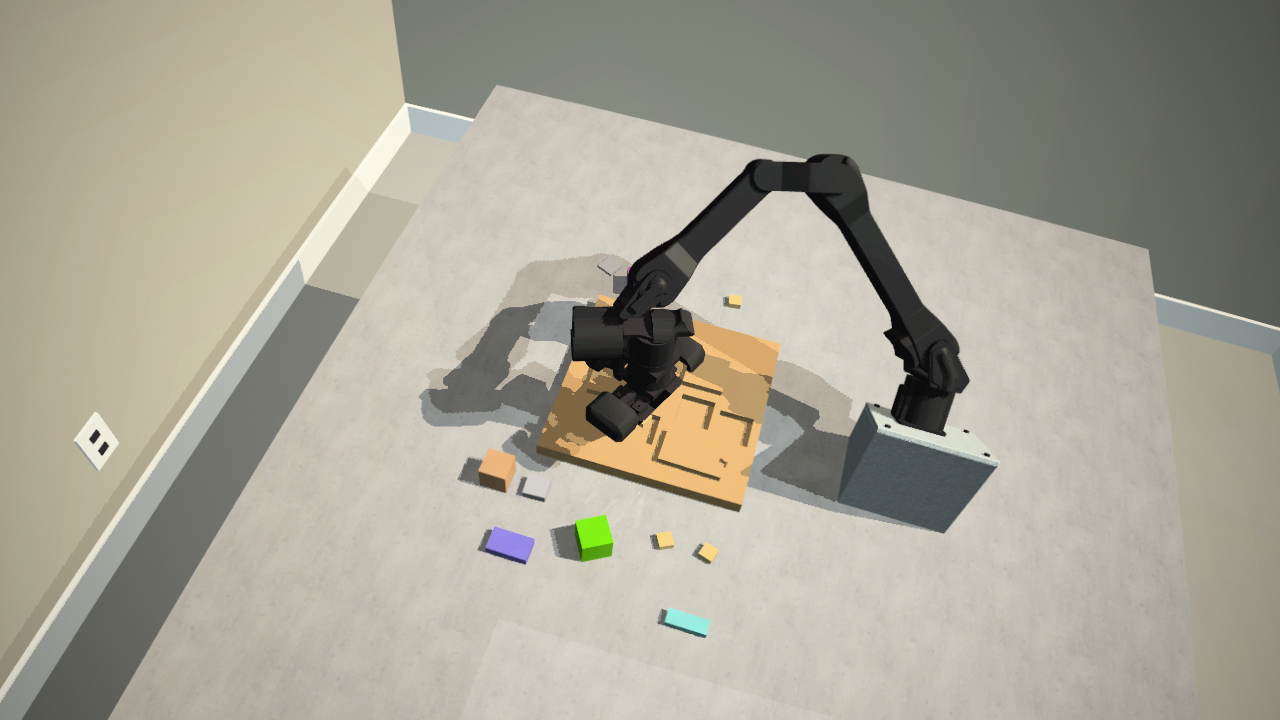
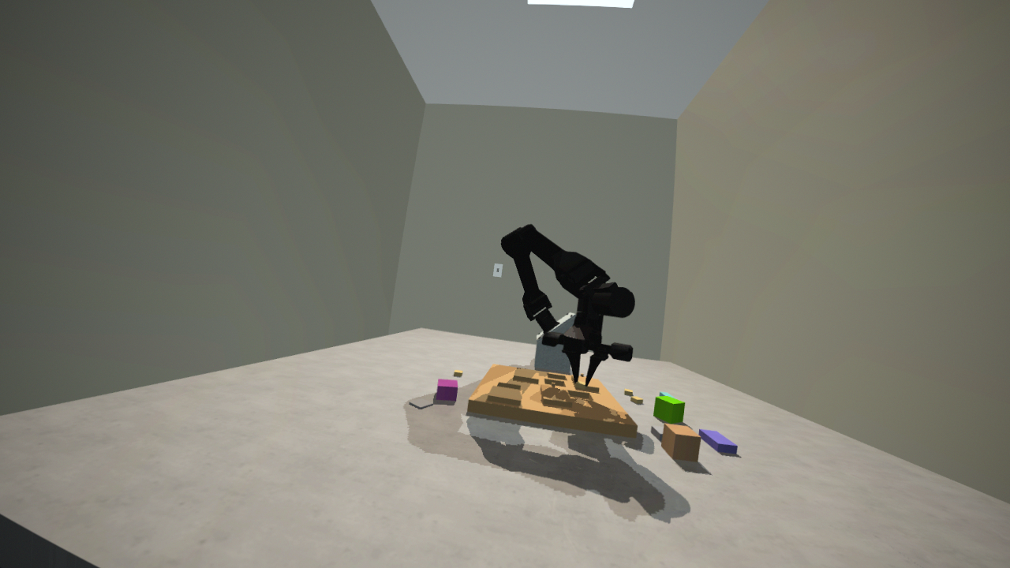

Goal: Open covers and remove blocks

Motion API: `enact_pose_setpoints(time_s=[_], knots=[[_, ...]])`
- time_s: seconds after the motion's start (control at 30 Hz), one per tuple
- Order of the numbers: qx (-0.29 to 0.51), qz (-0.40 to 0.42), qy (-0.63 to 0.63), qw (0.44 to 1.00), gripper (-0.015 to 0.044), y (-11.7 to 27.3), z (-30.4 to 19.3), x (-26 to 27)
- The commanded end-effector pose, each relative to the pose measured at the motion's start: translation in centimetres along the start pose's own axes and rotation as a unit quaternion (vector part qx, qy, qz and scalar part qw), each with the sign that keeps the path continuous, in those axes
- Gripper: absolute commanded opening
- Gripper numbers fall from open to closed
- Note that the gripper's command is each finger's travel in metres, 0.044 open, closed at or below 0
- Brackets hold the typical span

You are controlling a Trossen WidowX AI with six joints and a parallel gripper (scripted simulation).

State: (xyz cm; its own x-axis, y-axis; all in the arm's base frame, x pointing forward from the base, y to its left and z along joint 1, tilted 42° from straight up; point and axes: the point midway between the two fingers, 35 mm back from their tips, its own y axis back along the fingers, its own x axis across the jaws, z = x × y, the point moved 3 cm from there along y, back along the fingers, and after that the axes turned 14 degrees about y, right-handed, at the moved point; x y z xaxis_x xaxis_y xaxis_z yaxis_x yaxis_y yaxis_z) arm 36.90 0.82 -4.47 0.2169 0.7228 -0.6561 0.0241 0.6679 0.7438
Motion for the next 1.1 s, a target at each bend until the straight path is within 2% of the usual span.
enact_pose_setpoints(time_s=[0.0, 1.07], knots=[[-0.002, 0.003, -0.002, 1.0, 0.008, 0.8, 0.1, 0.0], [-0.001, 0.006, -0.002, 1.0, 0.008, 6.6, 0.3, -1.0]])
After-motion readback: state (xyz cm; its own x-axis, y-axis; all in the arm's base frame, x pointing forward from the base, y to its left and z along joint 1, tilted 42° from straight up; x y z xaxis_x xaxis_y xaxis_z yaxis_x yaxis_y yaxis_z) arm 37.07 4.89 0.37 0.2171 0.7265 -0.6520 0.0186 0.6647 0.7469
